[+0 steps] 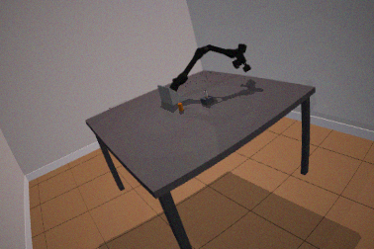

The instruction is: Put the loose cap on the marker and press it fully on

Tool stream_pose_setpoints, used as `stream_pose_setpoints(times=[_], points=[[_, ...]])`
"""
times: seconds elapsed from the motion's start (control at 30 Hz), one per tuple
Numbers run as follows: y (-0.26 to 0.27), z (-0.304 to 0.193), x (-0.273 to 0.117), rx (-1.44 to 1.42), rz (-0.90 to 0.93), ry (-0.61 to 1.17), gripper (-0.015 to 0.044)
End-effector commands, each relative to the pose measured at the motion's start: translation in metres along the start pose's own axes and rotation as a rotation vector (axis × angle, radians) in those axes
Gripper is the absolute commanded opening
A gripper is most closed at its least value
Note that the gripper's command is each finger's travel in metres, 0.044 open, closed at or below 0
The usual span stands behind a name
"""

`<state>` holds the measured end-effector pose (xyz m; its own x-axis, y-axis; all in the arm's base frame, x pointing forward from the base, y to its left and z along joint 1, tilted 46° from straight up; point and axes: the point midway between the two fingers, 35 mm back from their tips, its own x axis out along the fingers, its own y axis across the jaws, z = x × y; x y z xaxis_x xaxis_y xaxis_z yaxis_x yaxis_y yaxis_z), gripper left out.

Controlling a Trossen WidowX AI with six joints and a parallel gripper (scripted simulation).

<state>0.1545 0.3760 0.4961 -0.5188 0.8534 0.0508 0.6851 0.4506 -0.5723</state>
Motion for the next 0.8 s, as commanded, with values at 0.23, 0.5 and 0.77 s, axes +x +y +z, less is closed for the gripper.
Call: stream_pose_setpoints(times=[0.23, 0.5, 0.77], points=[[0.074, 0.001, -0.049, 0.229, 0.194, 0.098, 0.0246], [0.174, 0.028, -0.152, 0.576, 0.479, 0.283, 0.0246], [0.239, 0.089, -0.271, 0.933, 0.723, 0.493, 0.0246]])
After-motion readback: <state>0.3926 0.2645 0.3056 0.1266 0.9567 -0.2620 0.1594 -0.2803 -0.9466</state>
